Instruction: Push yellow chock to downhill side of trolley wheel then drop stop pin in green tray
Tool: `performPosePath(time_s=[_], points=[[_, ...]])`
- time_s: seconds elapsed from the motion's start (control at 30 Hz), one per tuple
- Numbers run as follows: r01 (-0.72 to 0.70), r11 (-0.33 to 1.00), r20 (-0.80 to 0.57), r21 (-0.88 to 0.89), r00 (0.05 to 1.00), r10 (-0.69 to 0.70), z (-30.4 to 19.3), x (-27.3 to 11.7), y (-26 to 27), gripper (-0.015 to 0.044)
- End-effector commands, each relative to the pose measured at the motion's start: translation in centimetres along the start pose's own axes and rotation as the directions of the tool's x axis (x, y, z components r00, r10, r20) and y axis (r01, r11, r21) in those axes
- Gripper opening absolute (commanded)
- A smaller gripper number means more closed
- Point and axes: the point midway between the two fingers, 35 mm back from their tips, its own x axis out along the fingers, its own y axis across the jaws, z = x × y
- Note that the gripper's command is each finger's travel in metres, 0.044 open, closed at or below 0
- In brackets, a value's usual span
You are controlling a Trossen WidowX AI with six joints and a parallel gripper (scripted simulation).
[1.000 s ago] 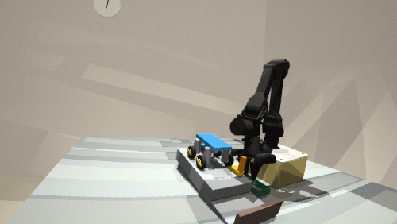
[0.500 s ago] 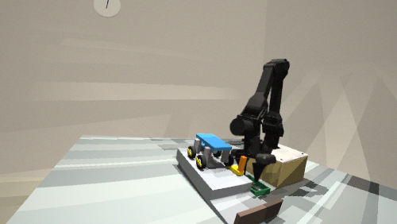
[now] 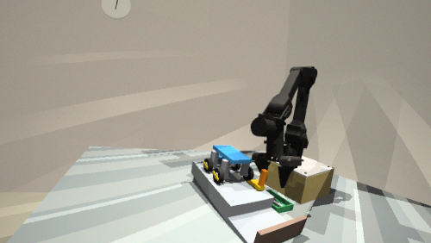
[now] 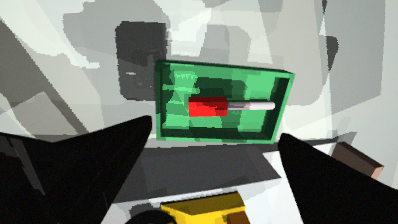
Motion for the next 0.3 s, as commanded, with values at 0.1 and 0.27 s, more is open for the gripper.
performPosePath(time_s=[0.1, 0.27], points=[[0.006, 1.000, -0.006, -0.005, 1.000, -0.006, -0.1, -2.2, -0.5, 0.0440], [0.006, 1.000, -0.006, -0.005, 1.000, -0.006, -0.1, -3.7, -0.7, 0.0440]])
